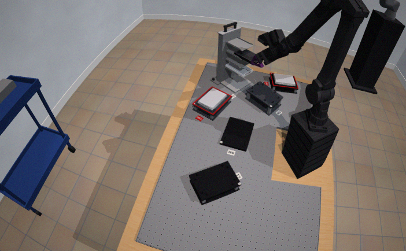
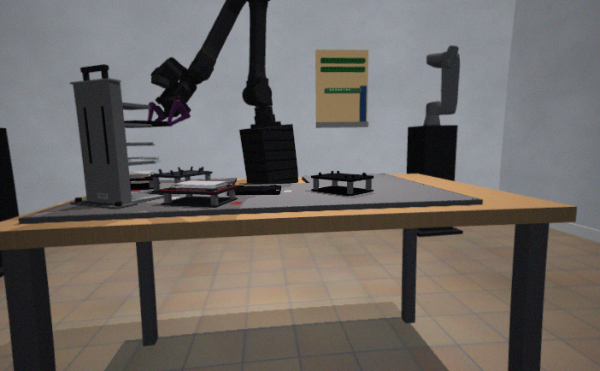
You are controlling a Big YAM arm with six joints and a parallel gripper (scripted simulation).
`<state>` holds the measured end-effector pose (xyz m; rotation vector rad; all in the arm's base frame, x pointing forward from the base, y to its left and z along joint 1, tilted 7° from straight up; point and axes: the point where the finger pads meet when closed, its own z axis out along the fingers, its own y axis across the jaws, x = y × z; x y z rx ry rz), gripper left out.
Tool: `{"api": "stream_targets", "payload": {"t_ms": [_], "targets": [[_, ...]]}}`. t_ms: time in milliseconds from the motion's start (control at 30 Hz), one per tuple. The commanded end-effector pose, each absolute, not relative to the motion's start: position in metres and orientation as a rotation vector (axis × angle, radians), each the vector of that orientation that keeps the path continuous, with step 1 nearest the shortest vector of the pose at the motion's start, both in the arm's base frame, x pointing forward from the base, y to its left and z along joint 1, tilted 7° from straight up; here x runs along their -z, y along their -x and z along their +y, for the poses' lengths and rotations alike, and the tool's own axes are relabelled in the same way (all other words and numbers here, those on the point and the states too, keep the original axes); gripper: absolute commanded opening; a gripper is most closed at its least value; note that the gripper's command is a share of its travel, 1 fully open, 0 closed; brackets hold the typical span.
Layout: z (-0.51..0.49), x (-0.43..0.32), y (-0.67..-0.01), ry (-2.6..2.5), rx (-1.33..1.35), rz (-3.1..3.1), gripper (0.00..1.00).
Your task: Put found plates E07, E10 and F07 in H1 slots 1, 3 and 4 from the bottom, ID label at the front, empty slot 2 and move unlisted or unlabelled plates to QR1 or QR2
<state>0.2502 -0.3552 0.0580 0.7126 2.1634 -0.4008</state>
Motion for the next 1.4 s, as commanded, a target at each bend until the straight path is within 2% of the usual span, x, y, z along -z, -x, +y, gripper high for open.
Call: {"api": "stream_targets", "payload": {"t_ms": [0,1233,1267,1367], "targets": [[-0.377,-0.081,-0.267,-0.684,0.441,2.106,0.86],[-0.381,-0.068,-0.274,-0.691,0.434,2.124,0.86],[-0.383,-0.065,-0.278,-0.692,0.433,2.119,1.00],[-0.381,-0.066,-0.274,-0.691,0.434,2.124,1.00]]}}
